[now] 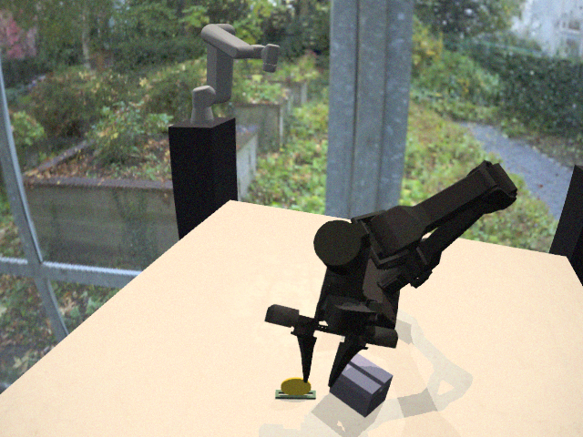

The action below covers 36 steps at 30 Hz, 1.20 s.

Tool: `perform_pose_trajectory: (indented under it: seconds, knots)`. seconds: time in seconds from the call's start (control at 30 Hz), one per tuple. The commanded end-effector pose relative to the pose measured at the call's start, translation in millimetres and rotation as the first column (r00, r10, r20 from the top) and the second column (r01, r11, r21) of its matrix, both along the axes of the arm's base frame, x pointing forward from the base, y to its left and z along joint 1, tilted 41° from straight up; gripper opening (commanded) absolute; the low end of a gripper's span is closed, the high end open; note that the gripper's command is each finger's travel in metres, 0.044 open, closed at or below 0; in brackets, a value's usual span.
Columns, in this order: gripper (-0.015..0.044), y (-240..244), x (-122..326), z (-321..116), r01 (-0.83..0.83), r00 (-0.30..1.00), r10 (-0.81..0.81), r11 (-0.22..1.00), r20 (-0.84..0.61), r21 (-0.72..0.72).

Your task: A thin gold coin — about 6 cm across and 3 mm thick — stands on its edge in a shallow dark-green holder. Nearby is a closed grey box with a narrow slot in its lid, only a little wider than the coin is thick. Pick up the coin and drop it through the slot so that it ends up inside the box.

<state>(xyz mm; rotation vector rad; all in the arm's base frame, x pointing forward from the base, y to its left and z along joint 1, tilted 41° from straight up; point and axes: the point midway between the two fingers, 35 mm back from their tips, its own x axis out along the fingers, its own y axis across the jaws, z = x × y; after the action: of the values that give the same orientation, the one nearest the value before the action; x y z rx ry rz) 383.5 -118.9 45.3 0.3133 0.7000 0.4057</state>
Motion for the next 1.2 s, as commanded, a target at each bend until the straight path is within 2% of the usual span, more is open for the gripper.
perform_pose_trajectory:
  seconds: [0.0,0.17,0.37,0.67,1.17]
  knots:
    - [0.0161,-20.6,-10.1,-37.3,-0.449,0.886,0.457,0.814,-0.070,-0.368]
    - [0.0161,-23.2,-20.1,-46.5,-0.622,0.748,0.655,0.639,-0.103,-0.451]
    - [0.0161,-24.8,-35.2,-52.8,-0.769,0.506,0.854,0.384,-0.121,-0.511]
    - [0.0161,-25.9,-57.8,-52.2,-0.793,0.059,0.996,0.005,-0.069,-0.609]
    - [0.0161,-26.4,-58.9,-52.3,-0.789,0.037,0.997,-0.011,-0.065,-0.615]
